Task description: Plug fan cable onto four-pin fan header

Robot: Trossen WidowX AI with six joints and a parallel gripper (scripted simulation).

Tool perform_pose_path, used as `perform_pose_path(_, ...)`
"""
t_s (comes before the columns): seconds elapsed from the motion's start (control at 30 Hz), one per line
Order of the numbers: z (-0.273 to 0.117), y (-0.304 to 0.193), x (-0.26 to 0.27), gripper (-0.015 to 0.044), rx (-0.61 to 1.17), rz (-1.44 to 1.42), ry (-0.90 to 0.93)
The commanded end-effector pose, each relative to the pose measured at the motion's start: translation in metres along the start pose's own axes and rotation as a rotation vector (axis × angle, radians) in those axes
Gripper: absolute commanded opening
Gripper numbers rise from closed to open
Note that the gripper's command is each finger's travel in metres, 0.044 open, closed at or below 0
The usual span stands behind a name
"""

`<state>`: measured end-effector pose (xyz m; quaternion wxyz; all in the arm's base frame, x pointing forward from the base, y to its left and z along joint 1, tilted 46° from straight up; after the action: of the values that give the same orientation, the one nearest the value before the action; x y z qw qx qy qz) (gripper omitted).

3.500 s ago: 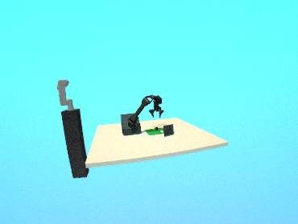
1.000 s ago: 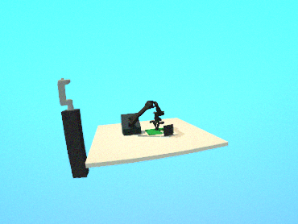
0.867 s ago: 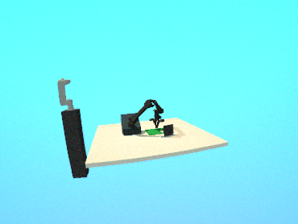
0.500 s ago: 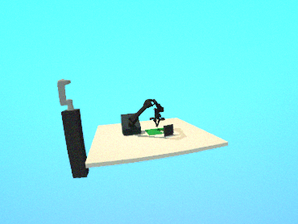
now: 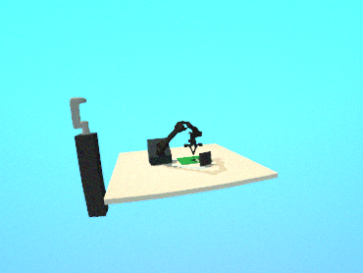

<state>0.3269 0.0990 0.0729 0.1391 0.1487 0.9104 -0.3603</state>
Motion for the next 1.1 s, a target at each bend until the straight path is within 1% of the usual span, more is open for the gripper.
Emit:
perform_pose_path(0.0, -0.001, -0.007, -0.007, 0.0000, 0.001, -0.150, -0.003)
perform_pose_path(0.9, 0.000, -0.048, -0.040, 0.0000, 0.010, -1.075, -0.002)
perform_pose_path(1.07, 0.001, -0.051, -0.042, 0.0000, 0.011, -1.125, -0.001)
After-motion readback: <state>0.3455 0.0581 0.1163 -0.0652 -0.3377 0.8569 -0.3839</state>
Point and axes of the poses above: the point midway between the two fingers, 35 mm back from their tips, its own z axis out along the fingers, its own x axis across the jaws, y = z × x, the point moved 9 cm from there along -z, back along the fingers, and after that the axes turned 13 degrees about z, right-handed, at the moved point
